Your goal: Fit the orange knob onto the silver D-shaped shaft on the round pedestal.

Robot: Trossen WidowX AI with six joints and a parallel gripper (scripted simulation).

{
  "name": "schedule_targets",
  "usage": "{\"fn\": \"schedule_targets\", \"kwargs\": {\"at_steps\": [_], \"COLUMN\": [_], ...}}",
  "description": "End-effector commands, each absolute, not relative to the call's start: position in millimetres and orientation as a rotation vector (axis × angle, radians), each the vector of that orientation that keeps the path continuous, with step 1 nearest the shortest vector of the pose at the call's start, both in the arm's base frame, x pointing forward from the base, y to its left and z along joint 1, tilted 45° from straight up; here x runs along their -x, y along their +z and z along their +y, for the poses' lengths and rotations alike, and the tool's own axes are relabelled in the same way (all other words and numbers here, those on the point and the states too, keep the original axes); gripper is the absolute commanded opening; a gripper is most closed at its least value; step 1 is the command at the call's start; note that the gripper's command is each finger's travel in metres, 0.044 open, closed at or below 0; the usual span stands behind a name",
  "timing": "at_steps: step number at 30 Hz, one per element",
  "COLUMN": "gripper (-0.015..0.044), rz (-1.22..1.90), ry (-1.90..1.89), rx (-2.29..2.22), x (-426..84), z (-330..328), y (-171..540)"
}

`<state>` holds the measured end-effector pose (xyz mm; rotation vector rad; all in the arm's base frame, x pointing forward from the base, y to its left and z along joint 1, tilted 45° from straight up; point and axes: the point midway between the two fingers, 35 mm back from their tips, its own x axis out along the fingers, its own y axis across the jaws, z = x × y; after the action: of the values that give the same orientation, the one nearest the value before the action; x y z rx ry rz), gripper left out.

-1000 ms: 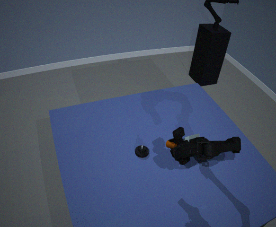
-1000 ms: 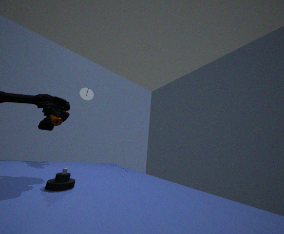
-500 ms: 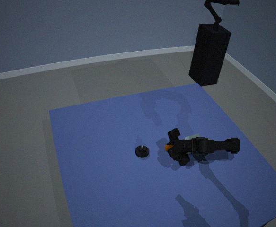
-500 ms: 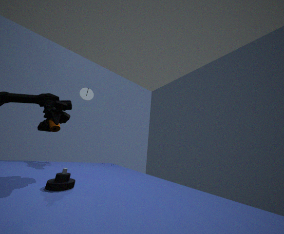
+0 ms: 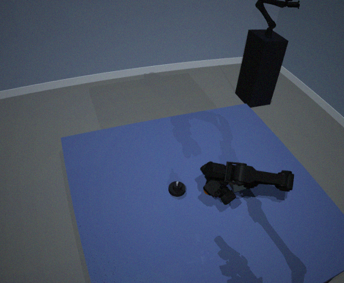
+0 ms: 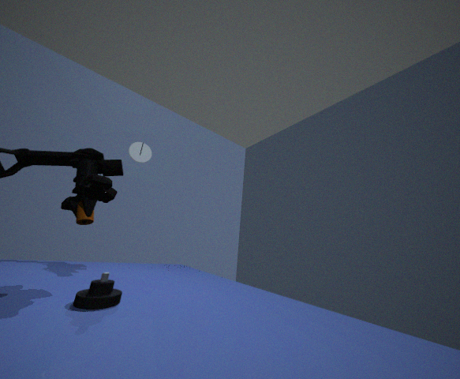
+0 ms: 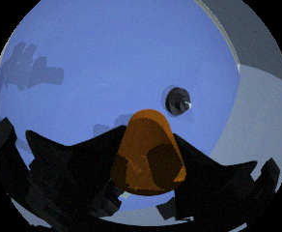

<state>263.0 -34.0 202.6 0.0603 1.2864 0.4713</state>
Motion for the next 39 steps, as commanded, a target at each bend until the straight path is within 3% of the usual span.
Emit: {"fn": "schedule_targets", "kwargs": {"at_steps": [1,12,39], "gripper": [0.0,0.0,0.0], "rz": [1.282,1.272,1.303], "ry": [0.558,0.784,0.845], "rx": [-0.129,-0.301,-0.311], "x": [-264.0,-266.7,-284.1], "z": [-31.4,-20.5,54.7], "y": [194.8,173.2,89.2]}}
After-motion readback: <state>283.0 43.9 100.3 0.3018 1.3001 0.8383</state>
